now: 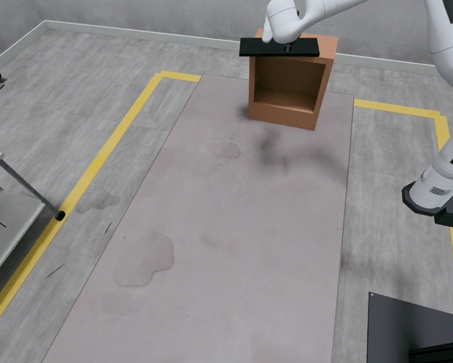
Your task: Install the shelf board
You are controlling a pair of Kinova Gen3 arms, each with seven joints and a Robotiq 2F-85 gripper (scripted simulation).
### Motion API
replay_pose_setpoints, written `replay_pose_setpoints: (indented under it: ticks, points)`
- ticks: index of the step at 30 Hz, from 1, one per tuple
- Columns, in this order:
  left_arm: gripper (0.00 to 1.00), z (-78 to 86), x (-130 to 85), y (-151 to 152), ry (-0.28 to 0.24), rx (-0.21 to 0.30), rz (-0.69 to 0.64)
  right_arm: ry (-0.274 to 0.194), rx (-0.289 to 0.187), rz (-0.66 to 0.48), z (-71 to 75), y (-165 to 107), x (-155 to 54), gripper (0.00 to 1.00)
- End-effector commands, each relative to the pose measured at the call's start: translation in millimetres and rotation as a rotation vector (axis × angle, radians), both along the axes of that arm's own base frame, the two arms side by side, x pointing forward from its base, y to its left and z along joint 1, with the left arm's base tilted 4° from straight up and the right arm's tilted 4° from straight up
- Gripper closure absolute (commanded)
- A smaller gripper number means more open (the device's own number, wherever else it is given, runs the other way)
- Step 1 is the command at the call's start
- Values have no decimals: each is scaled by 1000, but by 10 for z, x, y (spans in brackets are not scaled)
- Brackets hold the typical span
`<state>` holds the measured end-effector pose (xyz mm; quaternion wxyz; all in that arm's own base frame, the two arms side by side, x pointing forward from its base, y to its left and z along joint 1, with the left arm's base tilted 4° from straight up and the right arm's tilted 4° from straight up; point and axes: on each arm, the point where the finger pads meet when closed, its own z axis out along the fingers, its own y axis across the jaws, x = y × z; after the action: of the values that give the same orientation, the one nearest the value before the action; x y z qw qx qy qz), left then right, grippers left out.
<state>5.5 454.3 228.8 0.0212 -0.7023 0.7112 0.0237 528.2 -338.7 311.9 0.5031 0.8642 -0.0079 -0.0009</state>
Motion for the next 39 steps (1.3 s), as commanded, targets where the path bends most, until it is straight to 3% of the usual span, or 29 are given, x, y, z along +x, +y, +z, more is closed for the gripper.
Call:
replay_pose_setpoints:
  ticks: [1,24,29,35,37,39]
  points:
    - [2,7,-1,3,0,2,0,-2,-1,0,38,103,2,903]
    - [2,7,-1,3,0,2,0,-1,-14,-1,66,235,2,903]
    - [2,7,-1,3,0,2,0,0,-56,-3,62,238,-1,903]
    - [2,7,-1,3,0,2,0,0,-147,-2,64,258,6,903]
    - [2,7,-1,3,0,2,0,0,-147,-2,64,258,6,903]
    - [2,7,-1,3,0,2,0,2,-187,-4,59,259,3,903]
